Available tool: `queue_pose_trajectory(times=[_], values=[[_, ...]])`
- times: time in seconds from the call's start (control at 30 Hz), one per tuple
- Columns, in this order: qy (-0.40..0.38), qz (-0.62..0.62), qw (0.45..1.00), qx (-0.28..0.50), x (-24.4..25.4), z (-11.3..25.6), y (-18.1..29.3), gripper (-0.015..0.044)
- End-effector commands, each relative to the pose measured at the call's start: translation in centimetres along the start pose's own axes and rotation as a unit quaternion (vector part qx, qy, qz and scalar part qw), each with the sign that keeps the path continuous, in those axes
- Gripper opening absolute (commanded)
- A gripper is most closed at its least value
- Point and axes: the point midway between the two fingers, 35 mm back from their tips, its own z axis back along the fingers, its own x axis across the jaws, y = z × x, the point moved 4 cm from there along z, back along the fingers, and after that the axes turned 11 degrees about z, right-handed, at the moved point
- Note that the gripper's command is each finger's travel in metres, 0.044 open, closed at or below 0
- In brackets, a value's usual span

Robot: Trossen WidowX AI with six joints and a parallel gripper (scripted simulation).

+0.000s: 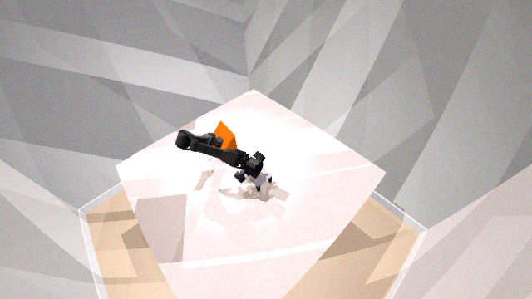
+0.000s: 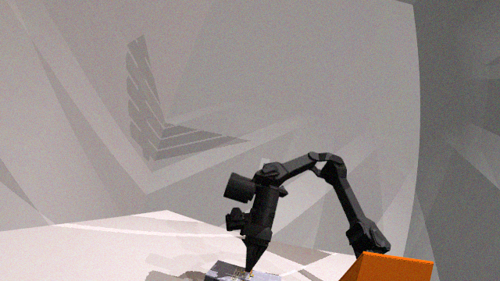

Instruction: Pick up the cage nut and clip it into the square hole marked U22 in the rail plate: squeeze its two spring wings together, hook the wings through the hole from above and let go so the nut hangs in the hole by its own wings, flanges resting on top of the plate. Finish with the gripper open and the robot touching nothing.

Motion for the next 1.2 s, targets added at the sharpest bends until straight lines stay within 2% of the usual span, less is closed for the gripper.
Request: queue_pose_trajectory(times=[0.0, 1.17], values=[[0.007, 0.0, 1.0, 0.0, 0.17, 0.08, -0.13, 0.0027], [0.048, 0.0, 0.999, 0.008, 0.93, 0.01, -0.34, 0.0027]])
